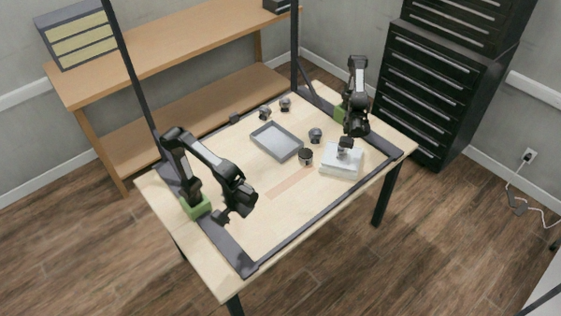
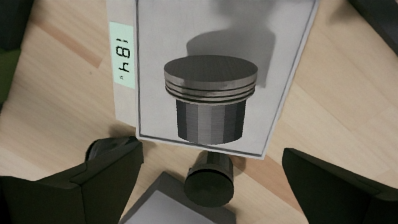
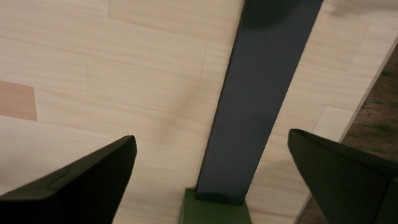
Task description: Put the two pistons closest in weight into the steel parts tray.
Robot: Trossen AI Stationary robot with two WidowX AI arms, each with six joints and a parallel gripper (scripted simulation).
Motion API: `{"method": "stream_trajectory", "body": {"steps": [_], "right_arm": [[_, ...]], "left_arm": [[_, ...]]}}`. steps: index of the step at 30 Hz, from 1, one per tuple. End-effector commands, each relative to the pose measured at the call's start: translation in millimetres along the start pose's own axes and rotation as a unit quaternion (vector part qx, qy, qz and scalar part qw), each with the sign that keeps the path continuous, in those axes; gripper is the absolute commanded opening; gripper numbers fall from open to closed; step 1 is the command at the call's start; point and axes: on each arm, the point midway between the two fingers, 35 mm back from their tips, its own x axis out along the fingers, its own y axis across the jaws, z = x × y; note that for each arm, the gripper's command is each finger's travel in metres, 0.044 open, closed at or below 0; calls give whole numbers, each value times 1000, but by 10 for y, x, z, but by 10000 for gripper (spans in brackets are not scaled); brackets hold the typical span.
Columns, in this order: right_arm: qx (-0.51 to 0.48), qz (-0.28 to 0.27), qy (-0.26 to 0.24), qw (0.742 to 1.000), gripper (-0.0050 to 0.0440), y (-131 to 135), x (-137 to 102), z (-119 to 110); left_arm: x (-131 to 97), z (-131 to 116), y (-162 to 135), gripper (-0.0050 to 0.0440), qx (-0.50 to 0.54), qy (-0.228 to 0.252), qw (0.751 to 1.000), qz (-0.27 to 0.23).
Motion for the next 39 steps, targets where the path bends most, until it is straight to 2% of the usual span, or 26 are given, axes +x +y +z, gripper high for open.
{"method": "stream_trajectory", "body": {"steps": [1, 10, 23, 25, 39], "right_arm": [[-3, 1, -17, 1000, 400, 11, -85, 55], [-3, 1, -17, 1000, 400, 11, -85, 55], [-3, 1, -17, 1000, 400, 11, -85, 55], [-3, 1, -17, 1000, 400, 11, -85, 55], [-3, 1, -17, 1000, 400, 11, -85, 55]], "left_arm": [[-94, -31, -33, 378, 54, -11, 998, -10], [-126, -38, -31, 378, 147, -28, 989, -12], [-113, -40, 13, 378, 312, -56, 948, -1], [-113, -40, 13, 378, 312, -56, 948, -1], [-112, -40, 12, 378, 480, -86, 873, 7]]}}
